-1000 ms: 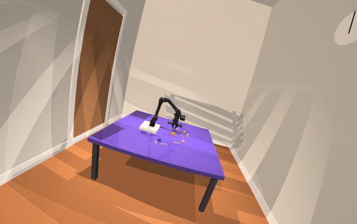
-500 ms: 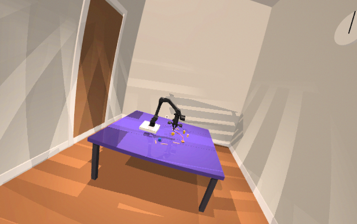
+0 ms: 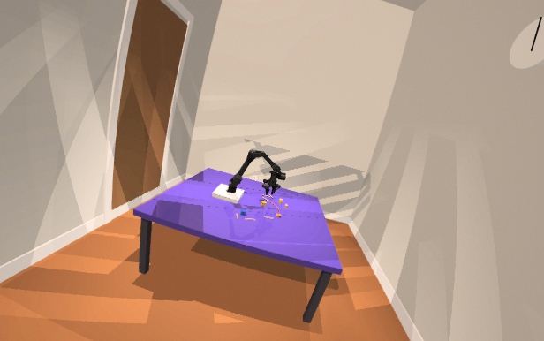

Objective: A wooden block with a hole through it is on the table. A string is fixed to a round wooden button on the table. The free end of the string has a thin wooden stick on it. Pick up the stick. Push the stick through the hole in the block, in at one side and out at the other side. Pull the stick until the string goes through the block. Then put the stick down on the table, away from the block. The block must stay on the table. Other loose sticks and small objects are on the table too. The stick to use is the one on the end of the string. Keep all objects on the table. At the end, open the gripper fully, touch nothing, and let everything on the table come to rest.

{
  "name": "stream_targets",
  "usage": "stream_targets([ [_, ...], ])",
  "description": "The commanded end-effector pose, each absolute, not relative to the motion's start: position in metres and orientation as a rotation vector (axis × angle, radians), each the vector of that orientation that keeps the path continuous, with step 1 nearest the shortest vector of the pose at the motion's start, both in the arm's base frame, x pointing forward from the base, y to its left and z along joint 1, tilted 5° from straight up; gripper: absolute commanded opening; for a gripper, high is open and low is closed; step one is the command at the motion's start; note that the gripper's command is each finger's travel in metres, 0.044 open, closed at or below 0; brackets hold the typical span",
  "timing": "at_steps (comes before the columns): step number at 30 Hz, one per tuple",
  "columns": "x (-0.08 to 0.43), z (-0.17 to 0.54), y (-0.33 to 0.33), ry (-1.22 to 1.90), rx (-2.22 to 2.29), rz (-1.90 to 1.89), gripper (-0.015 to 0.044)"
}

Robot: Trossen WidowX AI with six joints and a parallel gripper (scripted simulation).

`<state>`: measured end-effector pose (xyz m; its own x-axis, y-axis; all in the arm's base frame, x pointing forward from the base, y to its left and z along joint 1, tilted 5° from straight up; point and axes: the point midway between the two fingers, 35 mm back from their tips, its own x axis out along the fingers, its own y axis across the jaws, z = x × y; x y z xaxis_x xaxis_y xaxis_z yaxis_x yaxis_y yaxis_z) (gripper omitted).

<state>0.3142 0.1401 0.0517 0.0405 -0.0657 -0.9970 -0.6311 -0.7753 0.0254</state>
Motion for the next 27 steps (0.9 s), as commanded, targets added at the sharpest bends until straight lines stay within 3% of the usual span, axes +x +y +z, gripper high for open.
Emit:
stream_targets([
  [1, 0.3167, 0.0517, 0.1492, 0.640, -1.954, 1.836, 0.0420],
  [5, 0.3167, 0.0517, 0.1492, 0.640, -1.954, 1.836, 0.0440],
  [17, 0.3167, 0.0517, 0.1492, 0.640, -1.954, 1.836, 0.0125],
  [27, 0.3167, 0.0517, 0.1492, 0.640, -1.954, 1.836, 0.0122],
])
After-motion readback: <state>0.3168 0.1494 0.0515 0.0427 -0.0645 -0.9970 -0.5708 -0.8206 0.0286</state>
